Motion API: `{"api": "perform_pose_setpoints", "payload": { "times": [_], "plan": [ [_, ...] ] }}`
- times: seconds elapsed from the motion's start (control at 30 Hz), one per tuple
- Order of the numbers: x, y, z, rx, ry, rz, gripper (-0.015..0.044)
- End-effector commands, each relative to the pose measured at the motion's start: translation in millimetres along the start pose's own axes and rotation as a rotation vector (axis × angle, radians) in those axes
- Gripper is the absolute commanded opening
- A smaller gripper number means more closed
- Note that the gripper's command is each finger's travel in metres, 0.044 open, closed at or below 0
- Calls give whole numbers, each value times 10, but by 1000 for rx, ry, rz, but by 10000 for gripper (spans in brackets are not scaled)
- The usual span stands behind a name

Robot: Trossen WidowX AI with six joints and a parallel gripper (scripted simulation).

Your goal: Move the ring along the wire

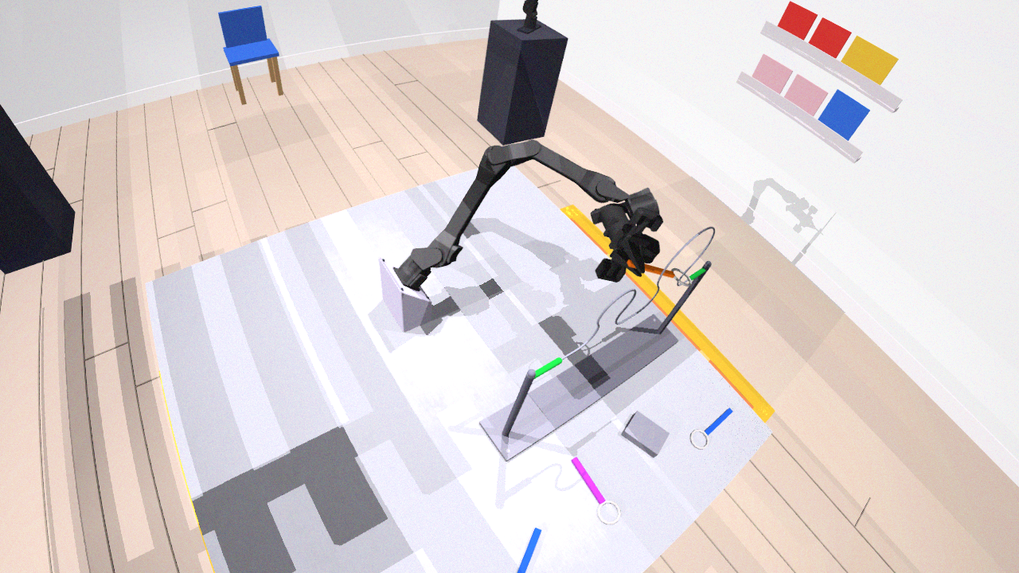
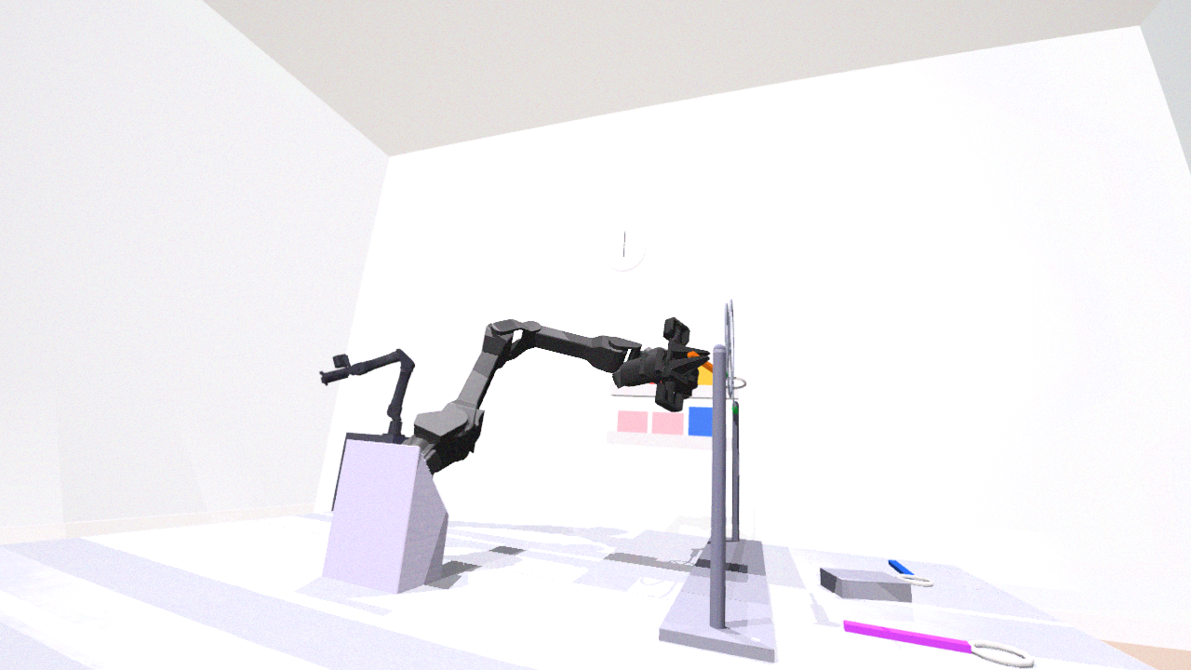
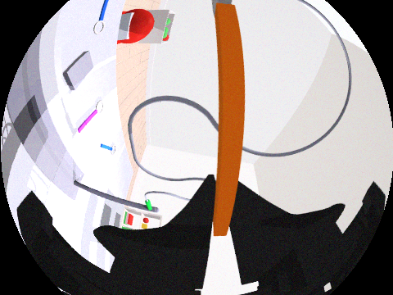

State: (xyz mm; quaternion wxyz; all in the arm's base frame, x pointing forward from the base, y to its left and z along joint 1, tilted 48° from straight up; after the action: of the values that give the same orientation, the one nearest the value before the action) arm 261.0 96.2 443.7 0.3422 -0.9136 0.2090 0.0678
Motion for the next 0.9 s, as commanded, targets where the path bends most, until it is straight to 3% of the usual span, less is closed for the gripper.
{"api": "perform_pose_setpoints", "payload": {
  "times": [0.0, 0.87],
  "plan": [
    [-6, -9, -77, -27, 30, 0, -150],
    [53, -65, -444, -288, 132, -90, -150]
  ]
}}
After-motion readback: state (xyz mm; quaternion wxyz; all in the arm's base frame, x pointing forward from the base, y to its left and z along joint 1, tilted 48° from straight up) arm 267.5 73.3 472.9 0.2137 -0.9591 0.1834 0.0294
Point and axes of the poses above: the point midway between the two fingers, 35 mm back from their tips, its own x axis out along the fingers, its own z axis across the jaws, y = z × x, the point moved 9 cm from there along -x, back along the fingers, and after that the axes turned 8 degrees about x, right-handed, at the moved point
